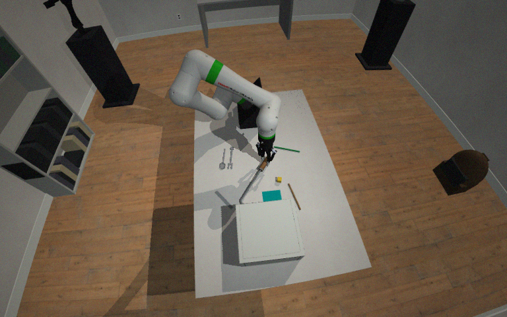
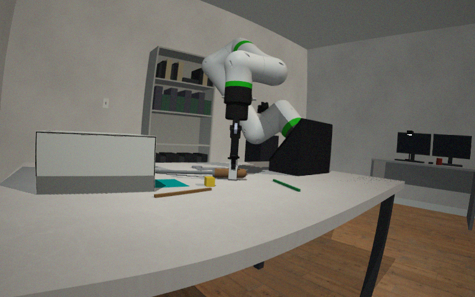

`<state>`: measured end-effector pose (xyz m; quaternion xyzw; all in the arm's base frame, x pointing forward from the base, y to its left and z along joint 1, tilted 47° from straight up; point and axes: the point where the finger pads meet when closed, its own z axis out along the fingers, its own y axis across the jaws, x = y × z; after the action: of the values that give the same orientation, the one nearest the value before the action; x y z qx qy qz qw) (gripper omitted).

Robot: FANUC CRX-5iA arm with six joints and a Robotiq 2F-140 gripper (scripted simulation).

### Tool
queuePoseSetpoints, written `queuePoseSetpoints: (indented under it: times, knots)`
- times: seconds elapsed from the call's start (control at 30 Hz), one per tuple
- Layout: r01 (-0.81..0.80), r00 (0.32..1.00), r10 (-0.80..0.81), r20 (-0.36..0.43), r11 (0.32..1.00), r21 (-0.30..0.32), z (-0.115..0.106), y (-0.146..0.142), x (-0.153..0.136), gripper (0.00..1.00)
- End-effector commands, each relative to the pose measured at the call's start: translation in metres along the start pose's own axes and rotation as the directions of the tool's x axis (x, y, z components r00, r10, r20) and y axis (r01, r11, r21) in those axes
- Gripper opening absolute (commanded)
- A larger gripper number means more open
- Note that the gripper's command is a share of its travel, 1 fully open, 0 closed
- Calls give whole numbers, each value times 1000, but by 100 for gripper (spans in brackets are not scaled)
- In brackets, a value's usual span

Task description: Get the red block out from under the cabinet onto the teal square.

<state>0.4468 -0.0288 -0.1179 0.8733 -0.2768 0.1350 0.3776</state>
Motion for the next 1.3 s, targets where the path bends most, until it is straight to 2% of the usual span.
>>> queuePoseSetpoints:
  times: [0.0,0.33,1.27]
  knots:
    - [59,998,-59,1,998,1,0,9,4,0]
    - [227,974,-227,1,974,1,0,35,17,0]
    - [507,862,-507,0,862,1,0,81,40,0]
